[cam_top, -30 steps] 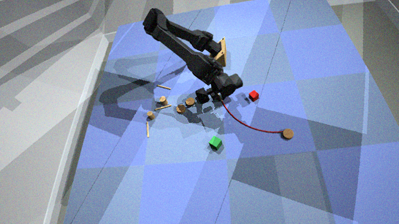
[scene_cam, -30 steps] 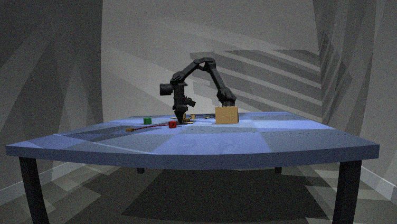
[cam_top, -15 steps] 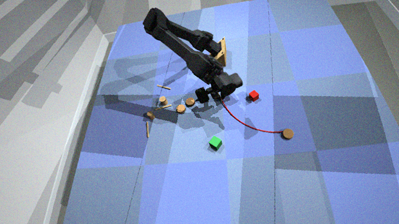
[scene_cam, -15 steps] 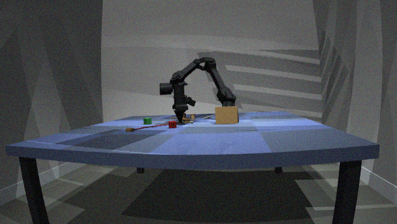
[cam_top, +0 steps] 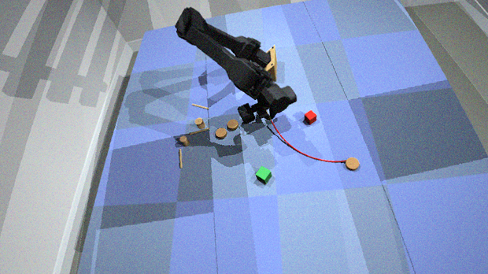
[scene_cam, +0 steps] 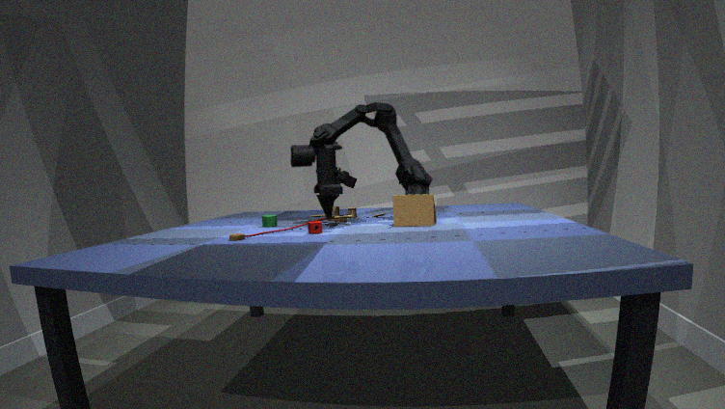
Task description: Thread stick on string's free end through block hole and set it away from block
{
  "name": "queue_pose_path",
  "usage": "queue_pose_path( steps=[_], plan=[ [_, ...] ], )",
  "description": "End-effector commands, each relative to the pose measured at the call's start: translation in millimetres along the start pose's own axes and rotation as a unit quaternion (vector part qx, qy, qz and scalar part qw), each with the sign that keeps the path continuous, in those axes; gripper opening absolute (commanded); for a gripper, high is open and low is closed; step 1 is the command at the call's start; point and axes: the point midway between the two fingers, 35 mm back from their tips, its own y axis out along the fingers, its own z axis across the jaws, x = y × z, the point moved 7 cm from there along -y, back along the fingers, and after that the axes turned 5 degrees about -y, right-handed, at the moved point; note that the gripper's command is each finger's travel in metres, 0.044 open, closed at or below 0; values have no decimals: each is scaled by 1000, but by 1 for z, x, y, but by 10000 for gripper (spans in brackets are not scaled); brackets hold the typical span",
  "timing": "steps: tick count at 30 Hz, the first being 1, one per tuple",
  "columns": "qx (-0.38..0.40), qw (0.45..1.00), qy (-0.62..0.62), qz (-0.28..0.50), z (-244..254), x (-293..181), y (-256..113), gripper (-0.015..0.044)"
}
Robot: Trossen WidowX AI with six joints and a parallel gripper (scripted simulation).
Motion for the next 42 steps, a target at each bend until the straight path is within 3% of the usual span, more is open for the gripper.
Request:
queue_pose_path(
  steps=[1, 25, 42],
  plan=[
    [-3, 1000, 4, 1, 0, -1, -6, 0],
    [-3, 1000, 3, 1, 0, 1, -37, 0],
    [0, 999, 45, 1, 1, -7, -35, 0]
  ],
)
